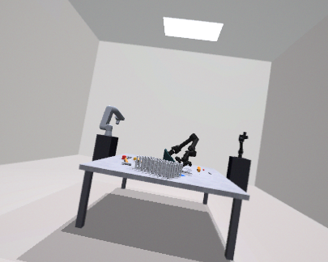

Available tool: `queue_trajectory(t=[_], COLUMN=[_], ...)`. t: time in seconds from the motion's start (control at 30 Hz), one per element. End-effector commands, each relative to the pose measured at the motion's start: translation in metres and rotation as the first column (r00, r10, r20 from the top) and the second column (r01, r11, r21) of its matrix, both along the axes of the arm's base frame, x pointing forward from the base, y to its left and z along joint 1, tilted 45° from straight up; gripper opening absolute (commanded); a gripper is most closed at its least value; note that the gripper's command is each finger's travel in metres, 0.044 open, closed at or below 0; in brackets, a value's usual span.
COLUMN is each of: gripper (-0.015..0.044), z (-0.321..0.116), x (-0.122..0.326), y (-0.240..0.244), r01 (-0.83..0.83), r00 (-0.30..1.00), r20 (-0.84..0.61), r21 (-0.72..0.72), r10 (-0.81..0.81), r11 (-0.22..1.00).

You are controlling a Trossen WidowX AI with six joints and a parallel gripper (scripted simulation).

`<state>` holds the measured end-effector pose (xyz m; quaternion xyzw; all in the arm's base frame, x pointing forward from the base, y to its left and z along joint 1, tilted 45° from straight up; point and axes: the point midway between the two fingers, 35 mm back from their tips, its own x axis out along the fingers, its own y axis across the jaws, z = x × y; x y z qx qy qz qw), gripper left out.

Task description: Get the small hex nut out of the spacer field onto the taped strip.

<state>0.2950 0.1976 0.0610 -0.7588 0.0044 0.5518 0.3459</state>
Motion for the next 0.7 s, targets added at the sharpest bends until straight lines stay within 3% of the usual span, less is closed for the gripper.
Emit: queue_trajectory(t=[0.0, 0.67], gripper=[0.0, 0.0], z=[-0.001, -0.006], x=[0.004, 0.017], y=[-0.001, -0.004], r01=[0.0, 0.0], r00=[1.0, 1.0], r20=[0.004, 0.005], r21=[0.001, 0.0], r10=[0.0, 0.0], r11=[1.0, 1.0])
